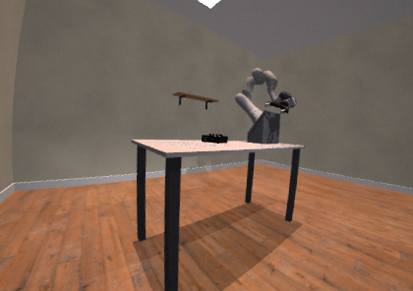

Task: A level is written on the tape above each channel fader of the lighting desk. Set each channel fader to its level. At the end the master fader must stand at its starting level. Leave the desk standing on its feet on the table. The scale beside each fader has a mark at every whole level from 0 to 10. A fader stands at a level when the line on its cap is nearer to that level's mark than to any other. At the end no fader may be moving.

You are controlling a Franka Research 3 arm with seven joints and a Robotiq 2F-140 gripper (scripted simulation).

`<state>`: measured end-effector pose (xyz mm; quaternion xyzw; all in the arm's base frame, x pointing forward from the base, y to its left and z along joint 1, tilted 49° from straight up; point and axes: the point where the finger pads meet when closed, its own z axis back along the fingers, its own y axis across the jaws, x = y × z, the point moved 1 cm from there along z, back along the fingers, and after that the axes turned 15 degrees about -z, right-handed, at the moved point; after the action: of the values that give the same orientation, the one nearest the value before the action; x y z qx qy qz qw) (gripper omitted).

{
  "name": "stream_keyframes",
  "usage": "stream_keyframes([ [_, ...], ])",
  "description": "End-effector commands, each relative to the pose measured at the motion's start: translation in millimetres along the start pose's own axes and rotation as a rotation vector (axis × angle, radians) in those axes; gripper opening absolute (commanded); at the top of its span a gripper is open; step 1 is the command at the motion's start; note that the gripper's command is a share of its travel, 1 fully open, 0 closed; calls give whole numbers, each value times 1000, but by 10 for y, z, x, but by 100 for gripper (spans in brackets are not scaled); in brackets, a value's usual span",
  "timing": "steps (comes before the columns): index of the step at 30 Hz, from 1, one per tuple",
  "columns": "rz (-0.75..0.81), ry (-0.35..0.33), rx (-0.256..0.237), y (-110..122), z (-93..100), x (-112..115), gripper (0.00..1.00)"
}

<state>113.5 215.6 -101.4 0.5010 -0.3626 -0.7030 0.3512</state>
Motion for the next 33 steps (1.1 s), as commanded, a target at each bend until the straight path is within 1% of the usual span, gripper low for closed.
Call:
stream_keyframes([
  [1,0,0,0,0,0,-1,100],
  [18,-1,-1,0,0,-2,-2,100],
  [20,-22,-21,10,12,-49,-28,100],
  [22,-90,-85,41,52,-201,-106,100],
  [23,-145,-137,67,90,-328,-164,100],
  [25,-275,-252,133,219,-689,-297,100],
  [26,-318,-288,158,317,-921,-358,100],
  [27,-366,-328,181,316,-923,-363,100],
  [28,-417,-369,215,441,-1186,-413,100],
  [29,-468,-410,238,441,-1188,-417,100],
  [30,-519,-448,276,594,-1474,-449,100],
  [31,-570,-488,298,595,-1477,-453,100],
  [32,-621,-523,338,778,-1780,-461,100],
  [33,-621,-523,338,778,-1780,-461,100],
])
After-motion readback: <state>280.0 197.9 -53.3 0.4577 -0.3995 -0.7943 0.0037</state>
